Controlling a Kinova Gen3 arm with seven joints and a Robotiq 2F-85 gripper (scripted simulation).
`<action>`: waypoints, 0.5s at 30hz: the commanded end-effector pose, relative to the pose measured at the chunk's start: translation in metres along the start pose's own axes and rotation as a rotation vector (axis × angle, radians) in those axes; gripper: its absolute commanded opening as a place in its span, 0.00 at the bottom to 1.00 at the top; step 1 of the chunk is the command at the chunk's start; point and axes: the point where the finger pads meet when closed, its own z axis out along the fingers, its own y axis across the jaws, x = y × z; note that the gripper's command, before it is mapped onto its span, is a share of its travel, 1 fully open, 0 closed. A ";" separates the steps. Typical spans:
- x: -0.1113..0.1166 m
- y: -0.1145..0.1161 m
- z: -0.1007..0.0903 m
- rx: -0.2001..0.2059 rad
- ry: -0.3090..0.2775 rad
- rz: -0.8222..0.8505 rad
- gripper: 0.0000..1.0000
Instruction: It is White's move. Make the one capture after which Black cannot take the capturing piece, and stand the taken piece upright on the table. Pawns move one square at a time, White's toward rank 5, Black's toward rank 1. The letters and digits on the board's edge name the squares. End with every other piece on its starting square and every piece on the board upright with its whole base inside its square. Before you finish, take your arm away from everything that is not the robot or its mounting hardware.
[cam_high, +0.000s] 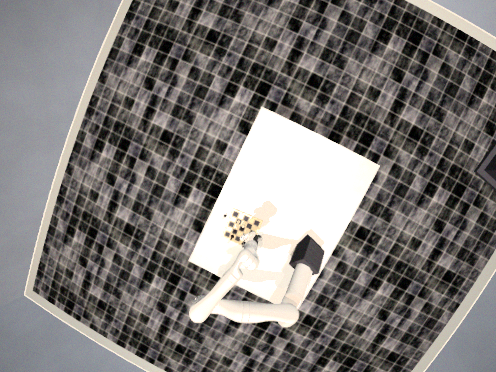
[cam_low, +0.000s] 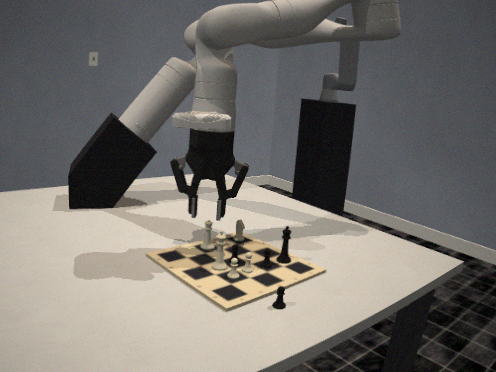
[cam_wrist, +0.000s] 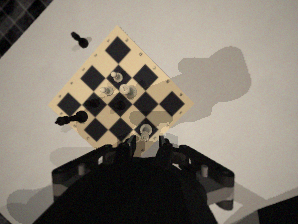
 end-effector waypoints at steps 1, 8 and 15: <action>0.005 -0.005 -0.009 0.012 0.016 -0.002 0.41; 0.004 -0.004 -0.045 0.012 0.016 -0.002 0.41; 0.004 -0.004 -0.059 0.012 0.016 -0.002 0.41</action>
